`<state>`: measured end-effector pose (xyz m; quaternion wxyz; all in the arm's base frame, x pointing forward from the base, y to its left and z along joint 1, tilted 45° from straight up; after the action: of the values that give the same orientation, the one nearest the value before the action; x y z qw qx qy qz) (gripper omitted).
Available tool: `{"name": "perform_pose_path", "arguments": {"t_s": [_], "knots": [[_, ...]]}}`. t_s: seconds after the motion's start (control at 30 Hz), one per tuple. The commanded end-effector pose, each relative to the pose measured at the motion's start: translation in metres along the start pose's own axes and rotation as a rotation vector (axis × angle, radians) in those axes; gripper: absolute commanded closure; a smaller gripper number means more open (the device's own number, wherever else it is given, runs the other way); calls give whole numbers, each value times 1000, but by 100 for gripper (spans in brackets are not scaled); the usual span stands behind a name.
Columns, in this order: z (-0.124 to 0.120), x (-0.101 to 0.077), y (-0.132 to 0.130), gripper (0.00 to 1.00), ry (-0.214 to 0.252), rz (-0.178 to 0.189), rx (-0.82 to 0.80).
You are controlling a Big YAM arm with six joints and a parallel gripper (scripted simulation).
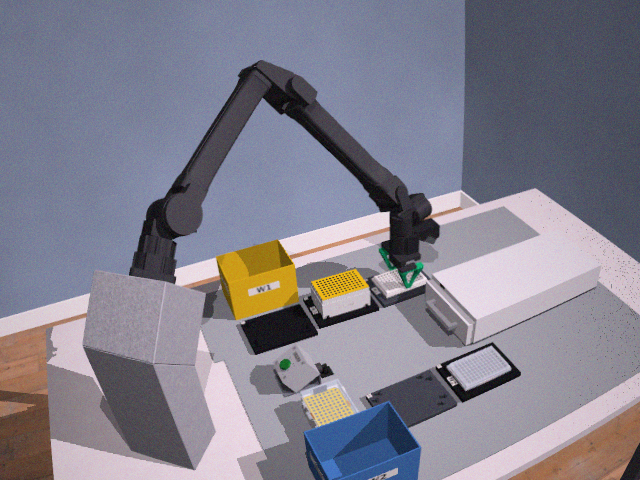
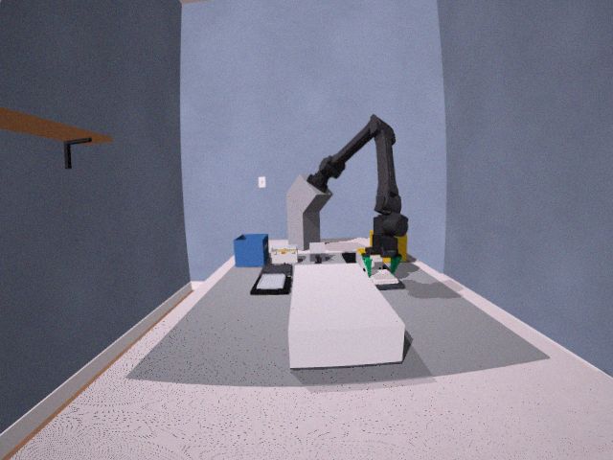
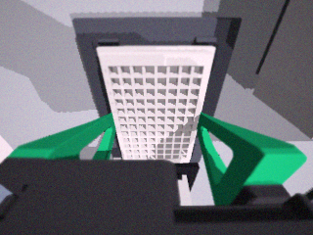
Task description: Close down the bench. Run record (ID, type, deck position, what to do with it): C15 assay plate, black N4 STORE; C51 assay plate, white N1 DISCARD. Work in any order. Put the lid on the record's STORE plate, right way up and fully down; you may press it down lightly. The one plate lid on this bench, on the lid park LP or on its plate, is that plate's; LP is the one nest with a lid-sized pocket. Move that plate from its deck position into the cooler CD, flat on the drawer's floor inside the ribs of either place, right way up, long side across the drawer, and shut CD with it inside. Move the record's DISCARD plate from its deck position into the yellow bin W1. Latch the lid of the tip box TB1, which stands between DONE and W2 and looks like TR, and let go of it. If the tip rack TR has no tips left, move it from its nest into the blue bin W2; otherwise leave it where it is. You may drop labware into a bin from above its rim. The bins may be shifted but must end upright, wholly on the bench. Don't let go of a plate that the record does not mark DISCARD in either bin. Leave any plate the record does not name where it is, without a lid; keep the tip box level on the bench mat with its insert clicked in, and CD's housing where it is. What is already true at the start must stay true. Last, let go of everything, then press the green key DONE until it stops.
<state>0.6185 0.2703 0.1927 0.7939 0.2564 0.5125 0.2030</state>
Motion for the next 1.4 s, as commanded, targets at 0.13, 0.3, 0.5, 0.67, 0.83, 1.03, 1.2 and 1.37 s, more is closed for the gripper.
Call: {"name": "perform_pose_path", "arguments": {"t_s": [0.13,0.3,0.5,0.67,0.83,1.03,1.2,1.37], "knots": [[8,-20,2,100,-18,4,-4],[13,-30,1,100,-30,6,-4],[10,-33,4,100,-27,8,-6],[12,-39,-2,100,-27,2,1],[9,-46,5,100,-26,8,-9],[10,-46,-6,100,-20,-3,6],[11,-60,1,100,-30,5,-4],[10,-66,2,100,-30,6,-5]]}}
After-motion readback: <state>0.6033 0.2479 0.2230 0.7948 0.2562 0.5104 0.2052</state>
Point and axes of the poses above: the point where the finger pads meet when closed, its own x axis out along the fingers, its own y axis across the jaws, z = x × y, the point moved 7 cm from there along -x, back along the fingers, and after that the axes turned 11 degrees about x, right-handed, at the moved point
